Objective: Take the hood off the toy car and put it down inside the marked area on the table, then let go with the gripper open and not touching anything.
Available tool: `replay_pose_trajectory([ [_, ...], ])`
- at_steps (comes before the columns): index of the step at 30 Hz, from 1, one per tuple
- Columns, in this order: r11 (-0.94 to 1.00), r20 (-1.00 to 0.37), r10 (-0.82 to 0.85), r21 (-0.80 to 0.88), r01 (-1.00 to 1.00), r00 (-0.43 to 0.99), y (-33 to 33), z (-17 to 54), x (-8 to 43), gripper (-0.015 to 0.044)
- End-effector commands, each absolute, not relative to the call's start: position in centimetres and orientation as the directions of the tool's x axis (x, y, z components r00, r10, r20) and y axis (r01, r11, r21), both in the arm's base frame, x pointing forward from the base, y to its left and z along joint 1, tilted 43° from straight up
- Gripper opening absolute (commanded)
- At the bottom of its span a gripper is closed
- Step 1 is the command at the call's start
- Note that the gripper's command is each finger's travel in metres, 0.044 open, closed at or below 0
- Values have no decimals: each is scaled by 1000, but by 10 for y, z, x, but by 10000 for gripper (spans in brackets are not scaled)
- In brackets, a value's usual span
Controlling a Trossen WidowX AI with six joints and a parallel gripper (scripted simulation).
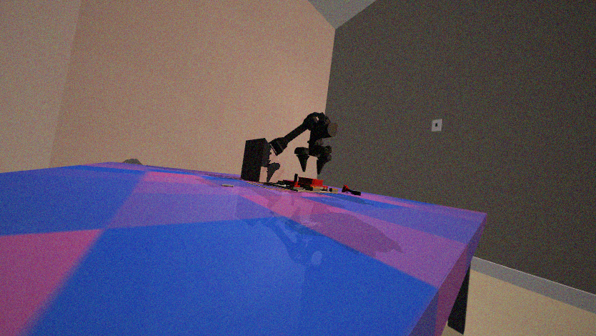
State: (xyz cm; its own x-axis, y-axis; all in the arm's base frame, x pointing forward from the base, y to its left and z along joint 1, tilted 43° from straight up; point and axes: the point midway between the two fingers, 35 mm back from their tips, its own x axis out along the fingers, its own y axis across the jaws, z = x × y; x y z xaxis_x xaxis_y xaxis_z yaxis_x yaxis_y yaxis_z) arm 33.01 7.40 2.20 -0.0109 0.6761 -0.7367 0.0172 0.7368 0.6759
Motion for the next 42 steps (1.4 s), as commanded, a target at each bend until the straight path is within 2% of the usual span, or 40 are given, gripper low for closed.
replay_pose_trajectory([
  [1, 733, -733, 680, 680, 24, -13, 76, 19, 330, 440],
  [42, 731, -731, 682, 682, 24, -14, 93, 3, 329, 440],
])
